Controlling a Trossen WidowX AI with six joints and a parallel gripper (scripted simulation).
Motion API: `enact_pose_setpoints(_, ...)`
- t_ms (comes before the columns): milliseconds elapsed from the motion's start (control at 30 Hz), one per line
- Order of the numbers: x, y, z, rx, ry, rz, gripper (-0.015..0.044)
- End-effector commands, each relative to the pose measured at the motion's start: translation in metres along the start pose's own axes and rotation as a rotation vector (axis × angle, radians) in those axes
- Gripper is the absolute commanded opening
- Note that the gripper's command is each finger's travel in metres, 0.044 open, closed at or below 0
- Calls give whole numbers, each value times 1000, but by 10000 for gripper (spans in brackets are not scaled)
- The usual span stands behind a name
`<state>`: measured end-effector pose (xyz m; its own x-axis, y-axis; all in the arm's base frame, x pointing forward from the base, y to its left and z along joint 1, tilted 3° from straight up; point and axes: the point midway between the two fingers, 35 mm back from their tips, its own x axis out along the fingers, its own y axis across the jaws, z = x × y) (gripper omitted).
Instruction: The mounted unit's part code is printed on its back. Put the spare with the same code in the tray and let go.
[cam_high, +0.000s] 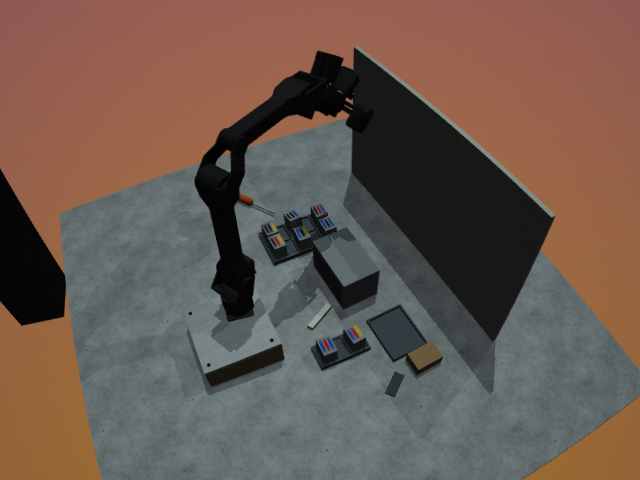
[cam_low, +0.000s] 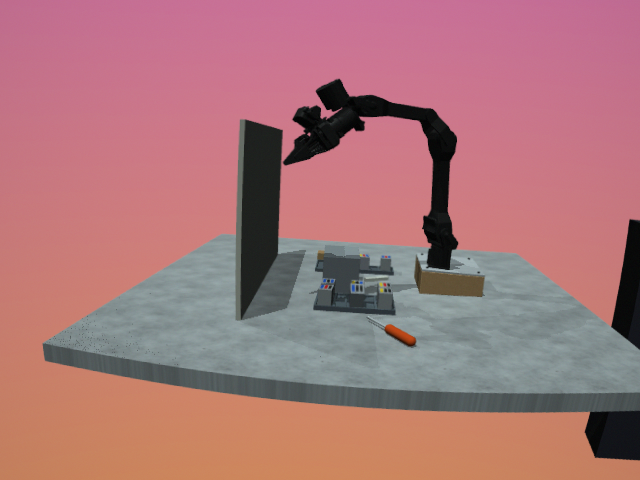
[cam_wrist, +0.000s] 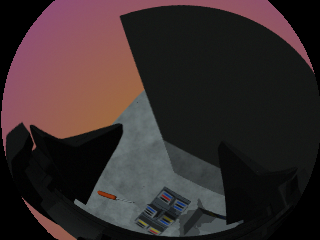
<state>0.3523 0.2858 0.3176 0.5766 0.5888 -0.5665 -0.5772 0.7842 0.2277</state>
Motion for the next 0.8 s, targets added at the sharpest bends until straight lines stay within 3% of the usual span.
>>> enact_pose_setpoints(0,12,-48,-25,30,151,-110,440)
enact_pose_setpoints(200,12,-131,-81,118,463,-271,440)
enact_pose_setpoints(433,-20,-203,-147,260,836,-363,440)
enact_pose_setpoints(767,-24,-208,-153,275,872,-366,440)
